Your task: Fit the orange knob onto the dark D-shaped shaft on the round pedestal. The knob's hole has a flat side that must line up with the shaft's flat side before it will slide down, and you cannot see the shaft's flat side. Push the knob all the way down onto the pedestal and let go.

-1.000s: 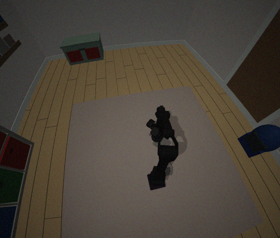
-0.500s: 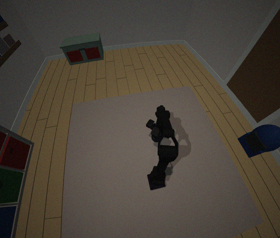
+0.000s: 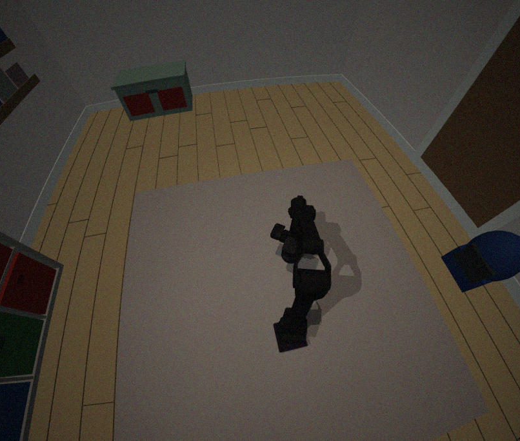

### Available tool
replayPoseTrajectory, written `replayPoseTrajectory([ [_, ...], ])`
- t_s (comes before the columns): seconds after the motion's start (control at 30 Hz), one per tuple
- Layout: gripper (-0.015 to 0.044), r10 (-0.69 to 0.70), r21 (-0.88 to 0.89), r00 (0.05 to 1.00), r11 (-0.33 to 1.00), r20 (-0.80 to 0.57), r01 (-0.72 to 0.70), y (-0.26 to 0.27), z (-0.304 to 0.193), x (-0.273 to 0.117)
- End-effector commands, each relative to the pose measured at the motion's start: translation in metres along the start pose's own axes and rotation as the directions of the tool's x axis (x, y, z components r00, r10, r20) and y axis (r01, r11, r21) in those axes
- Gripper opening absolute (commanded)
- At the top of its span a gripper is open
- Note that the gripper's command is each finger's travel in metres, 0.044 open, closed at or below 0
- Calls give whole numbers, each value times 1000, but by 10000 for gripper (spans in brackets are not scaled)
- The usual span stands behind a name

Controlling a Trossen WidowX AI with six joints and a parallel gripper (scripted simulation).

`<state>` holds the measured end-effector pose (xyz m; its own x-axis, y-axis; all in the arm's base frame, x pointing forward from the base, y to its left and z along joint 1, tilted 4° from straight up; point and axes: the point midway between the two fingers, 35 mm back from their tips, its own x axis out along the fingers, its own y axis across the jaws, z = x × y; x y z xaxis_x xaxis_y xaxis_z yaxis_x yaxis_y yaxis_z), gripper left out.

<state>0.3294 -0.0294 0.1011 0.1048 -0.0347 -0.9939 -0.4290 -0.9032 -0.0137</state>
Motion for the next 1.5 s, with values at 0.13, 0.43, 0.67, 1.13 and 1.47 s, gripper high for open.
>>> replayPoseTrajectory([
  [0.13, 0, -1, -5, 1000, 1000, -1, 1, 0, 0, 1],
  [0.43, 0, -1, -5, 1000, 1000, -1, 1, 0, 0, 1],
  [0.67, 0, -1, -5, 1000, 1000, -1, 1, 0, 0, -3],
  [1.13, 0, -1, -213, 1000, 977, -1, 0, 0, 0, -1],
  [1.47, 0, -1, -213, 1000, 977, -1, 0, 0, 0, 0],
])
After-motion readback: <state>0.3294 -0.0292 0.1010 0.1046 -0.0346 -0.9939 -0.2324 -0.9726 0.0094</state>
